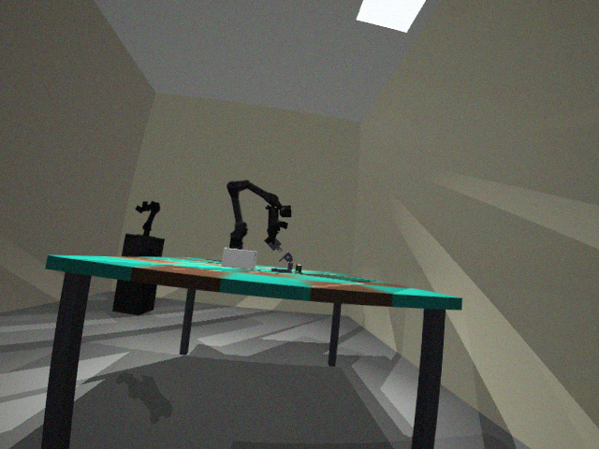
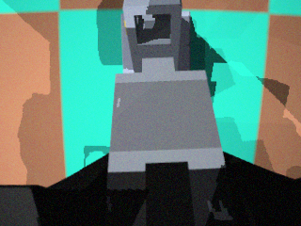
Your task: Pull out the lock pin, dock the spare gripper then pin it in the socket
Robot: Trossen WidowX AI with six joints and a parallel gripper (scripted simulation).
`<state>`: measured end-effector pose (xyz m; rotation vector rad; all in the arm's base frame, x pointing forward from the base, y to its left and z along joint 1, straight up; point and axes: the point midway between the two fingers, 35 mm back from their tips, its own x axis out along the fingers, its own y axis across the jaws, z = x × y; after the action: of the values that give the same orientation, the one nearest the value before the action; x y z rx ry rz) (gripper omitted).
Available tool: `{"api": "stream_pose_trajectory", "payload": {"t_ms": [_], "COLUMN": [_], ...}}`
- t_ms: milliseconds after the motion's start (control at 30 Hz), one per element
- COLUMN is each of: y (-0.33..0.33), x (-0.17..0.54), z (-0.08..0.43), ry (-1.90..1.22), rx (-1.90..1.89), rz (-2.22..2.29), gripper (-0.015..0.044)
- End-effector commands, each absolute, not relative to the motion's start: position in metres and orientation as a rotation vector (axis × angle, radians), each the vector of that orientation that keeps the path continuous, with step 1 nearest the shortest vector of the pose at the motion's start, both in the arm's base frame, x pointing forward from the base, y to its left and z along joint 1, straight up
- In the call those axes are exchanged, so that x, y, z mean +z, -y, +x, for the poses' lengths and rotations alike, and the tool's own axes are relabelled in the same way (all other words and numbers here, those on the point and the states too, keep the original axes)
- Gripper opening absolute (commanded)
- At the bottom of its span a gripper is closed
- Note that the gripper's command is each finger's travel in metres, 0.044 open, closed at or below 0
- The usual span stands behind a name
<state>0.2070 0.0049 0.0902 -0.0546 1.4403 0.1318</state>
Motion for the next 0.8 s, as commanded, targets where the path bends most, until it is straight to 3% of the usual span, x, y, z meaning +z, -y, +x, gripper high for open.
{"api": "stream_pose_trajectory", "payload": {"t_ms": [0,767], "y": [-0.008,-0.013], "x": [0.099,0.089], "z": [0.207,0.222], "ry": [-1.442,-1.447], "rx": [0.105,0.083], "rz": [-0.072,-0.08], "gripper": [0.0,0.0]}}
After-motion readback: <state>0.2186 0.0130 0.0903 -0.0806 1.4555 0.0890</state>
